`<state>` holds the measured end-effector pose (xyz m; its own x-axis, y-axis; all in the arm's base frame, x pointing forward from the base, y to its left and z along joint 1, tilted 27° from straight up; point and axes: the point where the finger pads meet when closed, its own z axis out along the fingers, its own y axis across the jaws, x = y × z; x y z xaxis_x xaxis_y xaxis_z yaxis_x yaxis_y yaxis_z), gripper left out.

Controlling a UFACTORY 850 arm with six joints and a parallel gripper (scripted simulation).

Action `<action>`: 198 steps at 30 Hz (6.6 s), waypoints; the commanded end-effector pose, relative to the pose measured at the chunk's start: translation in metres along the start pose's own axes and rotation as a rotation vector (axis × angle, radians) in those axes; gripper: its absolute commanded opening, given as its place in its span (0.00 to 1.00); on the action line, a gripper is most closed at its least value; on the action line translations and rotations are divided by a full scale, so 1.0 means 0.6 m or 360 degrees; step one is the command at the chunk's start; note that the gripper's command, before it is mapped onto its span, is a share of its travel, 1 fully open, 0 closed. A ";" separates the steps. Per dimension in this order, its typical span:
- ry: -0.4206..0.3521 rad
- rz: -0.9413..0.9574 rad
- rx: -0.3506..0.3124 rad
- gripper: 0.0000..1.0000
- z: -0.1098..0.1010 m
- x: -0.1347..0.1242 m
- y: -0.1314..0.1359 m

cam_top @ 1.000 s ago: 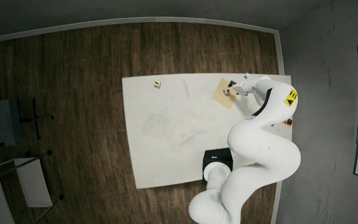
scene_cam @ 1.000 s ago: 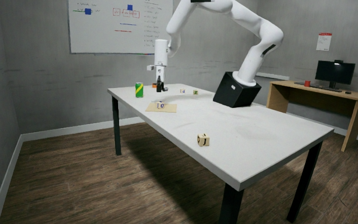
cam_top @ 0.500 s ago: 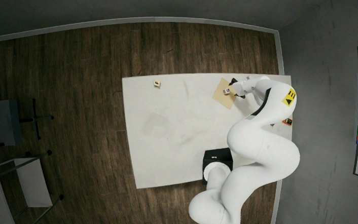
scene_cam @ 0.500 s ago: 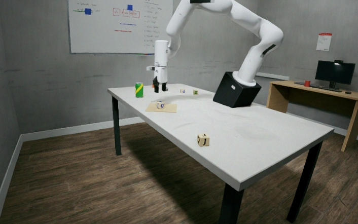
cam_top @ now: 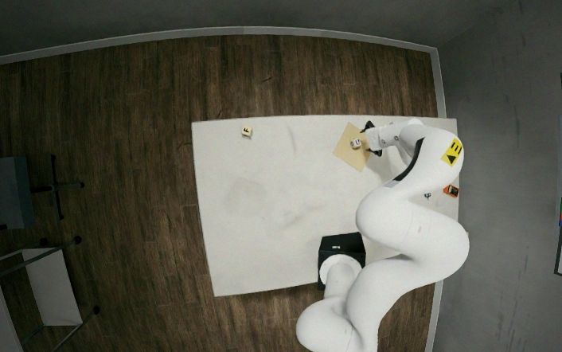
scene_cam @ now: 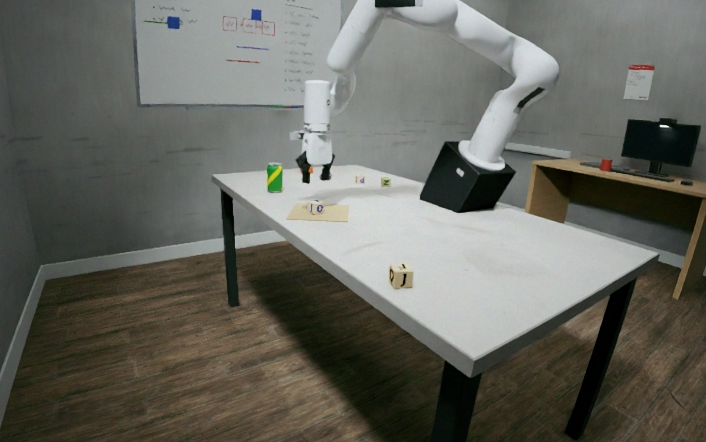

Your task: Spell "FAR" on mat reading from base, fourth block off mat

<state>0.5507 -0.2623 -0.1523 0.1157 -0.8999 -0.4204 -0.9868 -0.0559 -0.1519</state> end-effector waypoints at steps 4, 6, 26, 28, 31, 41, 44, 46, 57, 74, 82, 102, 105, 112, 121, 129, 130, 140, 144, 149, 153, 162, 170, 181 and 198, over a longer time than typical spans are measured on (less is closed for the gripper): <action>0.0001 0.0017 -0.0003 0.84 -0.002 0.001 -0.001; 0.0001 0.0017 -0.0003 0.84 -0.002 0.001 -0.001; 0.0001 0.0017 -0.0003 0.84 -0.002 0.001 -0.001; 0.0001 0.0017 -0.0003 0.84 -0.002 0.001 -0.001; 0.0001 0.0017 -0.0003 0.84 -0.002 0.001 -0.001; 0.0001 0.0017 -0.0003 0.84 0.000 0.001 -0.001; 0.0001 0.0016 -0.0002 0.84 0.002 0.001 -0.001; 0.0001 0.0016 -0.0002 0.84 0.002 0.001 -0.001; 0.0001 0.0016 -0.0001 0.84 0.020 0.001 -0.001; 0.0001 0.0016 -0.0001 0.84 0.059 0.000 0.000; 0.0001 0.0016 -0.0001 0.84 0.072 0.000 0.000; 0.0001 0.0016 -0.0001 0.84 0.086 0.000 0.001; 0.0001 0.0016 -0.0001 0.84 0.086 0.000 0.001; 0.0001 0.0016 -0.0001 0.84 0.086 0.000 0.001; 0.0001 0.0016 -0.0001 0.84 0.086 0.000 0.001; 0.0001 0.0016 -0.0001 0.84 0.086 0.000 0.001; 0.0001 0.0016 -0.0001 0.84 0.086 0.000 0.001; 0.0001 0.0016 -0.0001 0.84 0.086 0.000 0.000; 0.0001 0.0016 -0.0001 0.84 0.086 0.001 0.000; 0.0001 0.0016 -0.0001 0.84 0.086 0.001 -0.001; 0.0001 0.0016 -0.0001 0.84 0.086 0.001 -0.001; 0.0001 0.0016 -0.0001 0.84 0.086 0.001 -0.001; 0.0001 0.0016 -0.0001 0.84 0.086 0.001 -0.001; 0.0001 0.0016 -0.0001 0.84 0.086 0.001 -0.001; 0.0001 0.0016 -0.0001 0.84 0.103 0.001 -0.001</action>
<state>0.5570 -0.2371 -0.2046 0.1054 -0.9002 -0.4226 -0.9882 -0.0475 -0.1454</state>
